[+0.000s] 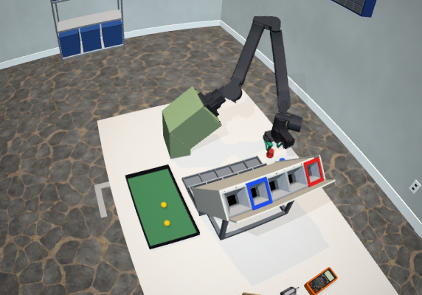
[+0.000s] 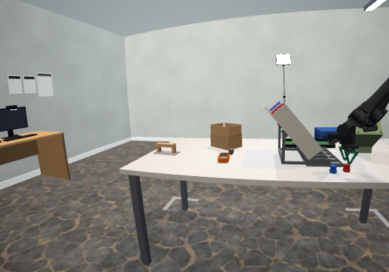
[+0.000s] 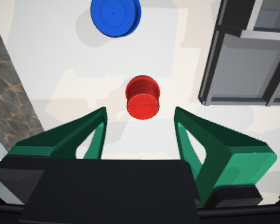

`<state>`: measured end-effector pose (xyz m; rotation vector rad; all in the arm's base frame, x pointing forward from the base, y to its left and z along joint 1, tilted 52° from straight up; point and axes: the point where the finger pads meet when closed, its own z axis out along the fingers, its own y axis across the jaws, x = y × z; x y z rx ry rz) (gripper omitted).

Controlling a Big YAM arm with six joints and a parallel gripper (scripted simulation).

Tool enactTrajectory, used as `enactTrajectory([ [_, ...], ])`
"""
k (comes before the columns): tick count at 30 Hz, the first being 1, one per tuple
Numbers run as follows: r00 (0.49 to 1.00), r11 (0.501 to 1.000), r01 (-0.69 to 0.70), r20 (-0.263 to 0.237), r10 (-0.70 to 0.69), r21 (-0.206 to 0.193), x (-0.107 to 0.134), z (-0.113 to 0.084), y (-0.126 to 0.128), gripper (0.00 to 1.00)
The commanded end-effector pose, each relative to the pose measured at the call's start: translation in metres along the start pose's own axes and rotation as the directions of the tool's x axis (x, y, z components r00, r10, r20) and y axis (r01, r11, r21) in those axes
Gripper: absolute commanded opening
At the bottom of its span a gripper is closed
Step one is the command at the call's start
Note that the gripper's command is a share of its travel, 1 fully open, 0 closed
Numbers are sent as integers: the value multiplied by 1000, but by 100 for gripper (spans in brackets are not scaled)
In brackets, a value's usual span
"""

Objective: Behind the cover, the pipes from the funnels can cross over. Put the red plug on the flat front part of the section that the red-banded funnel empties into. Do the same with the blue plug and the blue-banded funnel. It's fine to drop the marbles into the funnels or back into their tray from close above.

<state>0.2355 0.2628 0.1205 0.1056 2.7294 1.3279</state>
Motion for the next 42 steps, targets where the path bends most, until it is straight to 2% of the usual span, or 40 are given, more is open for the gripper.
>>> enactTrajectory([
  [1, 1000, 1000, -17, -11, 17, 9, 3, 5, -5, 63],
  [42, 1000, 1000, -9, -11, 9, 5, 5, 6, -4, 63],
])
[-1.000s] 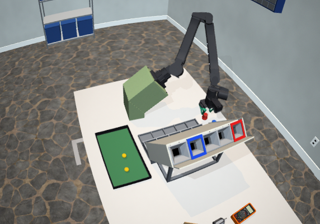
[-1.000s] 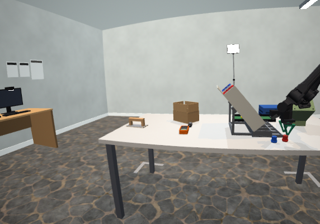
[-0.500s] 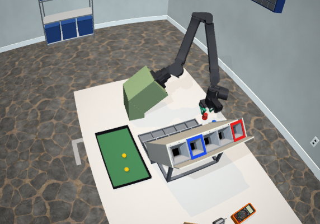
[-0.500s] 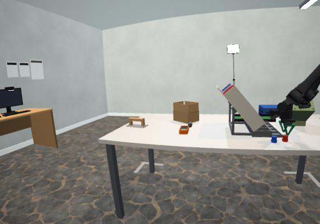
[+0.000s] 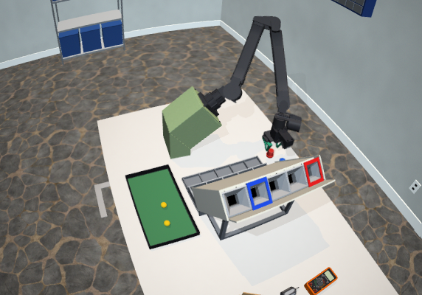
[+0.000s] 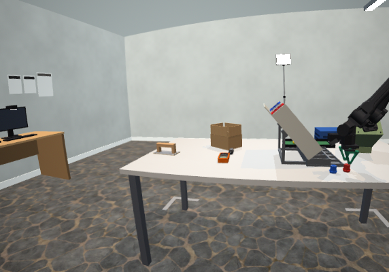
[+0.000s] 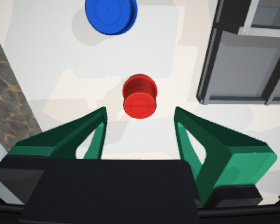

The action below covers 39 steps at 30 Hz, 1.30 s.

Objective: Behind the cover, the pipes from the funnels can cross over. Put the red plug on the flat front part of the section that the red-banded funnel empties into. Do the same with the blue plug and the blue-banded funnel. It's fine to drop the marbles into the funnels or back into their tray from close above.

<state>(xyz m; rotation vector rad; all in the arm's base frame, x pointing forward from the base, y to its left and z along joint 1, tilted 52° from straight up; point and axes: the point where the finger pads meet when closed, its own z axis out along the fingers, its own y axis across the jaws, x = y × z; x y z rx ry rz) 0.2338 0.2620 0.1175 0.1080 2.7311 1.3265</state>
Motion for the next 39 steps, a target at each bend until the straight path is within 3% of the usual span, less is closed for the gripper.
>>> enactTrajectory([
  [1, 1000, 1000, -7, -11, 7, 4, 3, 6, -1, 63],
  [21, 1000, 1000, -9, -12, 9, 7, 5, 32, -3, 63],
  [39, 1000, 1000, -14, -10, 14, 8, 3, 37, -2, 63],
])
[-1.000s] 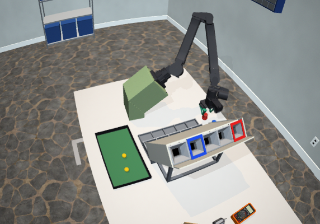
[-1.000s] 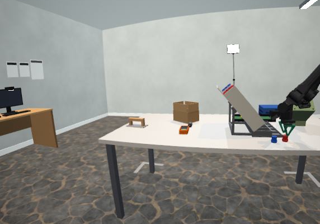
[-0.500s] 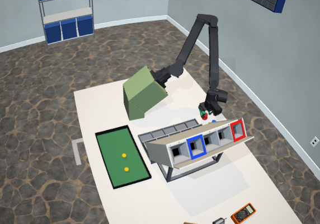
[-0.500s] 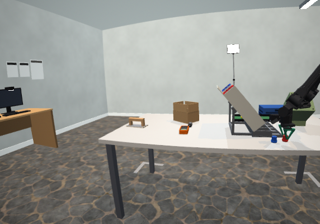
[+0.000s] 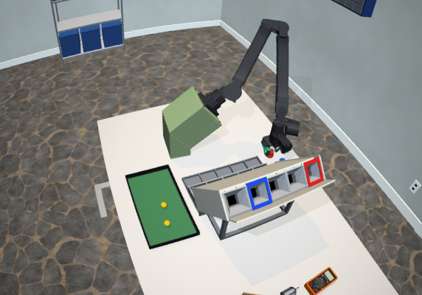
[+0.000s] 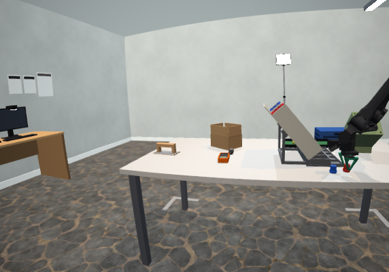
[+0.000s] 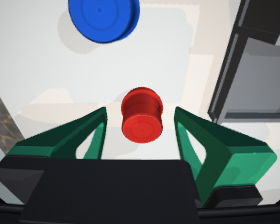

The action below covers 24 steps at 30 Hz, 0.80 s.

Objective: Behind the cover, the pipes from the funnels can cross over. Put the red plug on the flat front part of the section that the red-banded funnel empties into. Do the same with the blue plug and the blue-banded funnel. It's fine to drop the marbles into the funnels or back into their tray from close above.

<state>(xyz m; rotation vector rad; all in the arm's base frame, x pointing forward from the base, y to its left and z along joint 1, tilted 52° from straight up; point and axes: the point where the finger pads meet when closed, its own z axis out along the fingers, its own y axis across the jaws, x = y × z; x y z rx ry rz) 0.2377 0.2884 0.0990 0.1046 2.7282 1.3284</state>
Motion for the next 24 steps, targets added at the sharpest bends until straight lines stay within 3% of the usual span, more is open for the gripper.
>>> enactTrajectory([
  [1, 1000, 1000, -17, -11, 17, 10, 3, 5, -4, 63],
  [23, 1000, 1000, -16, -11, 16, 10, 3, 5, -4, 63],
  [24, 1000, 1000, -16, -11, 16, 10, 3, 5, -4, 0],
])
